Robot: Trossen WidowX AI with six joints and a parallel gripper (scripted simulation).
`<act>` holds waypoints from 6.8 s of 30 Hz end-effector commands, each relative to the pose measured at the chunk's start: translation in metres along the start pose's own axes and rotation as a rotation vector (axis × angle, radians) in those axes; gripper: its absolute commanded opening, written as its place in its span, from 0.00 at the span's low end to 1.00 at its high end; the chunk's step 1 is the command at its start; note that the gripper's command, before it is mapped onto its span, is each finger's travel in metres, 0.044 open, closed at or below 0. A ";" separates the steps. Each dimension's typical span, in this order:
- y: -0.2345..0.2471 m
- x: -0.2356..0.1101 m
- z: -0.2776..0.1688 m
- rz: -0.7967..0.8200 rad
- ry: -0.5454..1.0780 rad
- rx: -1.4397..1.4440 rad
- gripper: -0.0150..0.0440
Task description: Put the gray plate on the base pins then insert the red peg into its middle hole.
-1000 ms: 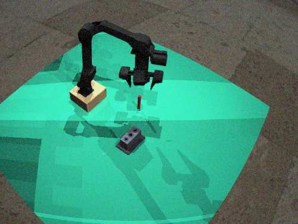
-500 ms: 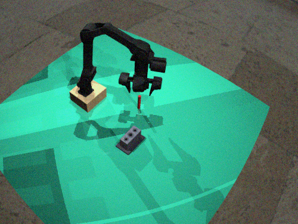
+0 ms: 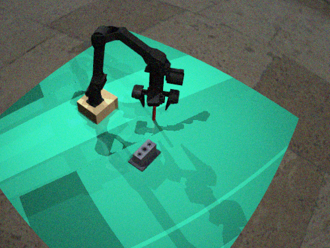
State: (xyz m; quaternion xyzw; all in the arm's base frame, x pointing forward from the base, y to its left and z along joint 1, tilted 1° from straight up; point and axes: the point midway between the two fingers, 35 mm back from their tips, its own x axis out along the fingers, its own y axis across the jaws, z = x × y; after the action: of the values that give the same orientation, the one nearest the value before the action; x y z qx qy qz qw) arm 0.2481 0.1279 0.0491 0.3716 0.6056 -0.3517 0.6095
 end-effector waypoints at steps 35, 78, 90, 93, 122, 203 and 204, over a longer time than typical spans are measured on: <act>-0.002 0.030 0.000 -0.005 0.003 0.003 0.25; 0.009 -0.043 0.013 -0.015 0.000 0.005 0.25; 0.017 -0.045 0.046 -0.012 -0.003 0.004 0.25; 0.018 -0.045 0.055 -0.011 -0.004 0.004 0.25; 0.016 -0.046 0.144 -0.006 -0.028 0.021 0.25; -0.005 -0.031 0.209 -0.007 -0.021 0.005 0.25; -0.005 -0.031 0.209 -0.007 -0.021 0.005 0.25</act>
State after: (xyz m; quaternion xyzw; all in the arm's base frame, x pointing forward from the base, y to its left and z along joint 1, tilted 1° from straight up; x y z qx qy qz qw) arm 0.3419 -0.0589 0.0787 0.3670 0.5998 -0.3593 0.6136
